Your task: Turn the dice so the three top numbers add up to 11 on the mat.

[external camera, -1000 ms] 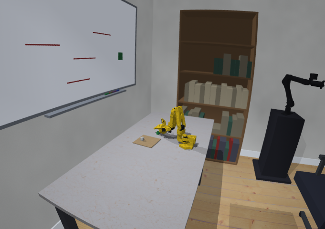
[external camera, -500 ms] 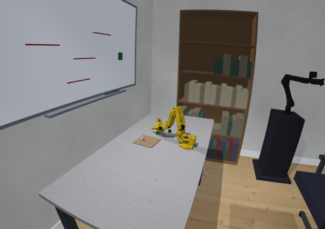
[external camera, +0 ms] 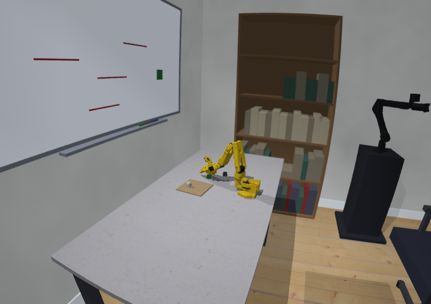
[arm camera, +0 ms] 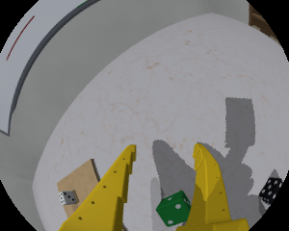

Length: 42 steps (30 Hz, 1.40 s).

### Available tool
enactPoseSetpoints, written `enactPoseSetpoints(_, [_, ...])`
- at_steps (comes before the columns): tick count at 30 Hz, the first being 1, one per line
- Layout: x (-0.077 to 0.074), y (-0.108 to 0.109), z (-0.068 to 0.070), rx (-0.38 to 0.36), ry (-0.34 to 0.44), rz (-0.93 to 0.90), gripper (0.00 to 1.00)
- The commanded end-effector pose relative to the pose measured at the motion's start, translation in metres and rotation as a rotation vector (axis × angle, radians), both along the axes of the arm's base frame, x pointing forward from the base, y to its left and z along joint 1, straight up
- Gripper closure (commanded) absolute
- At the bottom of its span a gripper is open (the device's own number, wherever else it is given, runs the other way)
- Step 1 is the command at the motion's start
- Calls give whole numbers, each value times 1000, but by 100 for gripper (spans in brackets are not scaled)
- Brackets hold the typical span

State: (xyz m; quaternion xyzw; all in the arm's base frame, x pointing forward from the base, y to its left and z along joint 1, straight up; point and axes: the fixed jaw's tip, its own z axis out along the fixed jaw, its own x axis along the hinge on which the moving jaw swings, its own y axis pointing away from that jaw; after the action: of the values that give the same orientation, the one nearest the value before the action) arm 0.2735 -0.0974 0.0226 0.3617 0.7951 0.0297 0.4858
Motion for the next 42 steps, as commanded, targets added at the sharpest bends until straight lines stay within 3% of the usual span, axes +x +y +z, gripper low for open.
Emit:
enactPoseSetpoints(1, [-16, 7, -17, 27, 271, 90, 72])
enactPoseSetpoints(13, [-33, 14, 8, -4, 412, 183, 72])
enactPoseSetpoints(25, [-44, 19, 24, -13, 547, 263, 72])
enactPoseSetpoints(42, [-51, 21, 32, -26, 674, 352, 72])
